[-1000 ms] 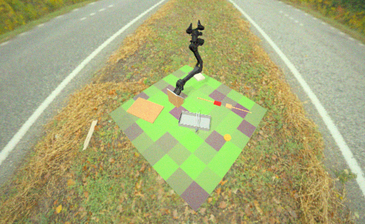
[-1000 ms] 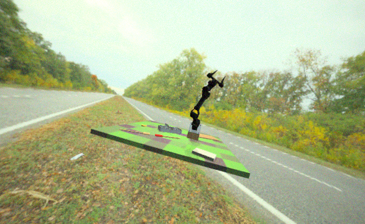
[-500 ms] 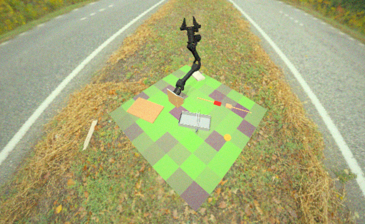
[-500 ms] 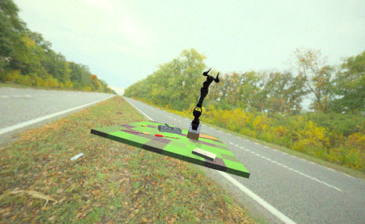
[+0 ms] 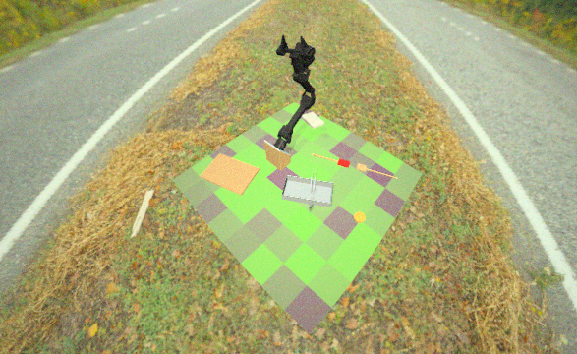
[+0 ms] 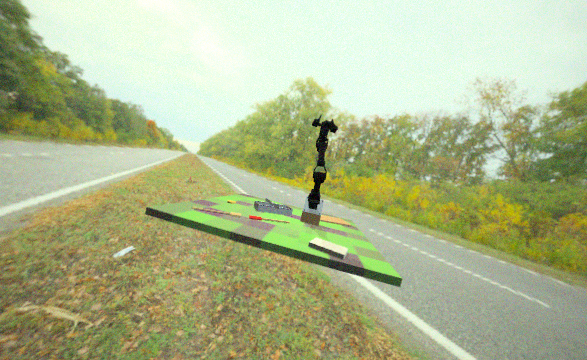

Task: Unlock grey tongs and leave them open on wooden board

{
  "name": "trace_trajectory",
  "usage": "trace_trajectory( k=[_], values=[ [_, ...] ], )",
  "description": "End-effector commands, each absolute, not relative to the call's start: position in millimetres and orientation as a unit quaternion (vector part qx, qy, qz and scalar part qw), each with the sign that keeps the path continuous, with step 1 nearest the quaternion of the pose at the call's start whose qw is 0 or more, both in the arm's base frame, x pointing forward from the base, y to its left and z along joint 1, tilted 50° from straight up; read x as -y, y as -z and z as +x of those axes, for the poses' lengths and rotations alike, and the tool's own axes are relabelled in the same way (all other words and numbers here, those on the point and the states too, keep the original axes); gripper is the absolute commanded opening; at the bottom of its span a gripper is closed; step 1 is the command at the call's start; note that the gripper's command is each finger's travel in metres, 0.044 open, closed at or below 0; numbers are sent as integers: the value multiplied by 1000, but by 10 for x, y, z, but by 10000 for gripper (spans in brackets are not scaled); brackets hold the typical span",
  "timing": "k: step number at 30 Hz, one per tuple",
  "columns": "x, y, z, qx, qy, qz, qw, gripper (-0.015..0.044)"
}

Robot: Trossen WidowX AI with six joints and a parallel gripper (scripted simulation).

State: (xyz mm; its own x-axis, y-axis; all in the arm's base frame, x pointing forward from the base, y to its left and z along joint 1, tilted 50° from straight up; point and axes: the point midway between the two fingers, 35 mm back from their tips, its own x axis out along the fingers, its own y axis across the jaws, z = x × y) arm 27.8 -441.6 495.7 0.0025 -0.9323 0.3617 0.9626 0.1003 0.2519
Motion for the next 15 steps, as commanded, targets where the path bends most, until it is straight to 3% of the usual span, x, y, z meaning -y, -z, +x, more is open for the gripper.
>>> trace_trajectory(
  k=[1, 15],
  values=[
    [4548, -4716, 507, 194, 655, -11, 730, 440],
    [4754, -3779, 1522, 67, 581, 87, 807, 440]
  ],
)
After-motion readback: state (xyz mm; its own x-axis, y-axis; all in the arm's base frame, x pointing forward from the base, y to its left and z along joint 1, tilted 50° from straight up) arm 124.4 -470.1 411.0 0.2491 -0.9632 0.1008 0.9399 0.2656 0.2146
